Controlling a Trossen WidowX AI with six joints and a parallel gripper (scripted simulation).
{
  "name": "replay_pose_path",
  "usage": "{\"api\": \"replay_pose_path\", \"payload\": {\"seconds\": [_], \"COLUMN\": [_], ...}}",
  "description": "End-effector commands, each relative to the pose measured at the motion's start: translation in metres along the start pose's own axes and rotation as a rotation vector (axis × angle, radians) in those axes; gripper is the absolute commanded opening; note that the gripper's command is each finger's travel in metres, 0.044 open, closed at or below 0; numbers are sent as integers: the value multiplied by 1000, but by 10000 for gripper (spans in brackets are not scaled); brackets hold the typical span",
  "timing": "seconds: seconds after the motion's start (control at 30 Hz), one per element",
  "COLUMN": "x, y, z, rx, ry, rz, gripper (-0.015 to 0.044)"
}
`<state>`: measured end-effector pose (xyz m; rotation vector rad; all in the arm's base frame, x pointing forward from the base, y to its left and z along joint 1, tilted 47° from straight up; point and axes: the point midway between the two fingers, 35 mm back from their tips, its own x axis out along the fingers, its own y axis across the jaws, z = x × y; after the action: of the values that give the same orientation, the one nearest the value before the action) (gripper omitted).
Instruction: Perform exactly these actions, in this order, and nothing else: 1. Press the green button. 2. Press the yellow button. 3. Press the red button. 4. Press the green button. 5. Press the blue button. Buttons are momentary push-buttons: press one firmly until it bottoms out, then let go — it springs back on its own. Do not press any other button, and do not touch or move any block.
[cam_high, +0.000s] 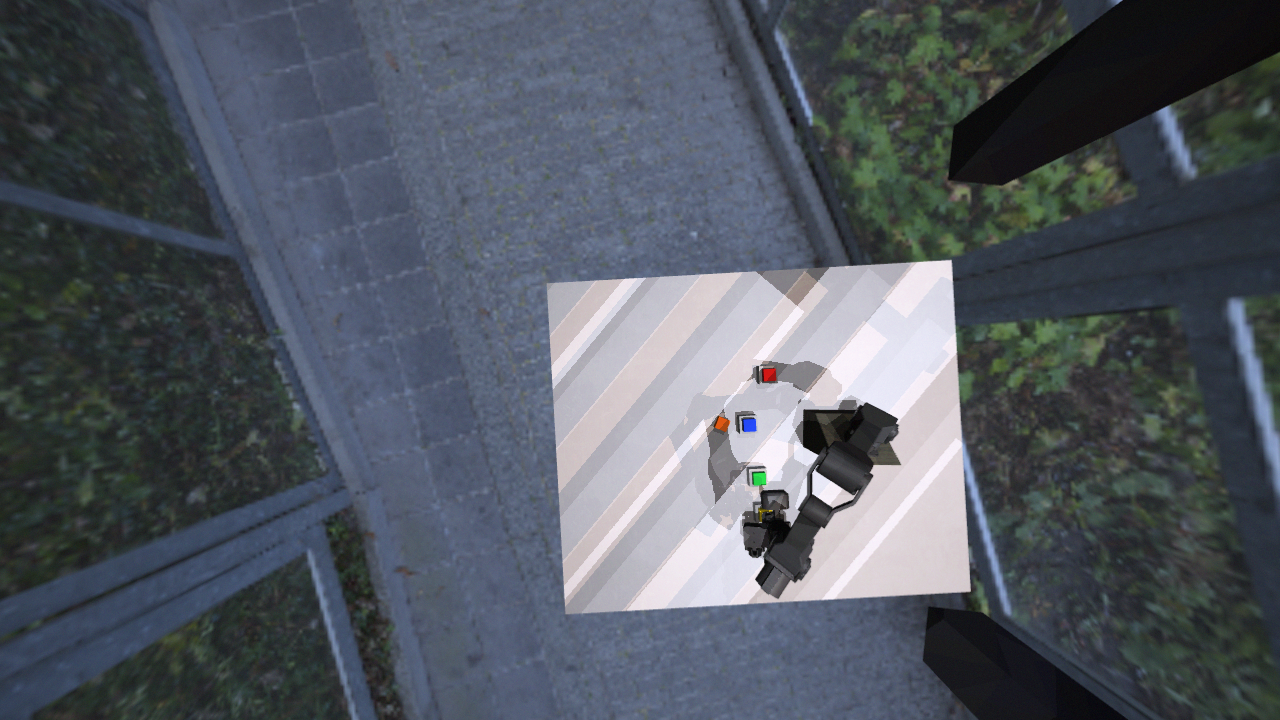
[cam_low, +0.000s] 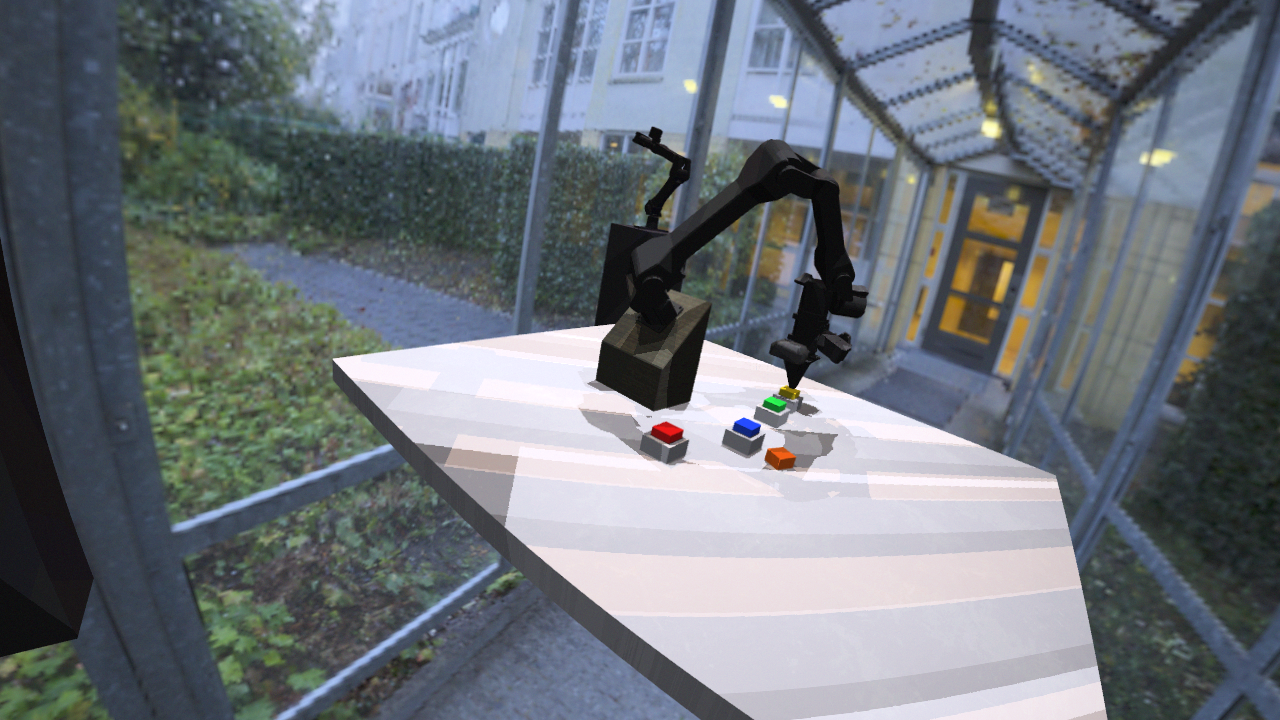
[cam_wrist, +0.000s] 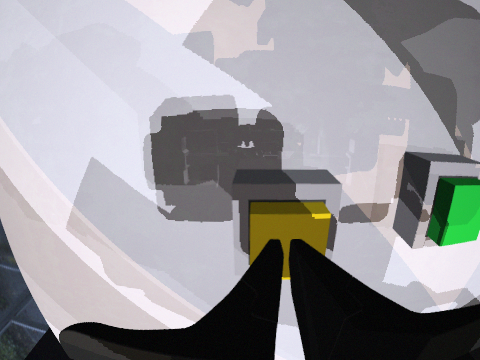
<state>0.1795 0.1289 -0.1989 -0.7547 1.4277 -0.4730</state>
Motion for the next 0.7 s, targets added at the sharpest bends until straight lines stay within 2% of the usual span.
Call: {"api": "replay_pose_path", "payload": {"seconds": [0.0,0.67], "x": [7,11], "y": [-2,-2], "z": [-2,-3], "rx": [-8,-8], "ry": [1,1], "rz": [-8,-9], "gripper": [20,20]}}
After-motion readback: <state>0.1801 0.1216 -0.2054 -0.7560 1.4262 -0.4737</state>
